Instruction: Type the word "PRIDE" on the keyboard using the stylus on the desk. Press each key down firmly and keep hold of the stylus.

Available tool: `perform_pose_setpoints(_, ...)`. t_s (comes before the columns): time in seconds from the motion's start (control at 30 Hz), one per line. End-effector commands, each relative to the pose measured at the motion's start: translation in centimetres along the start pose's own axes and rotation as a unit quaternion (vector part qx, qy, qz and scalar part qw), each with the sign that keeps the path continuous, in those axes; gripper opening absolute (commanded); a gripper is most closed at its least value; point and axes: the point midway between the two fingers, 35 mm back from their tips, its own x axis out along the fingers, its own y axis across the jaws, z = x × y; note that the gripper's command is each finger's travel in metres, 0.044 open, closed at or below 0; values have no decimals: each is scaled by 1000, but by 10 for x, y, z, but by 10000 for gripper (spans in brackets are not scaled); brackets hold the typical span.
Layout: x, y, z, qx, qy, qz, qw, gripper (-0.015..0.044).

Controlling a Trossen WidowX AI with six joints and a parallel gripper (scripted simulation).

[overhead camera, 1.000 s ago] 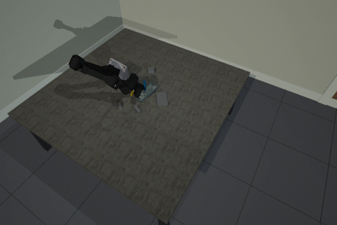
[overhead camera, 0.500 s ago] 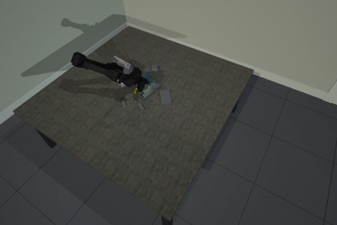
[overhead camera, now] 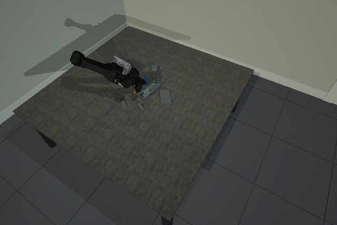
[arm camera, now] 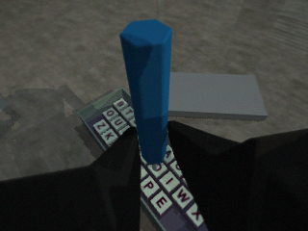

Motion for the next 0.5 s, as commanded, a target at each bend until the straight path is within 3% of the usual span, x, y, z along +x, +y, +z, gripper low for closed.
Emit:
perform_pose_setpoints(0.0,-12,-1,-3,-1,-3,-4,1000,0)
perform_pose_setpoints(0.47,-8,1,-22,-1,-3,-5,1000,0)
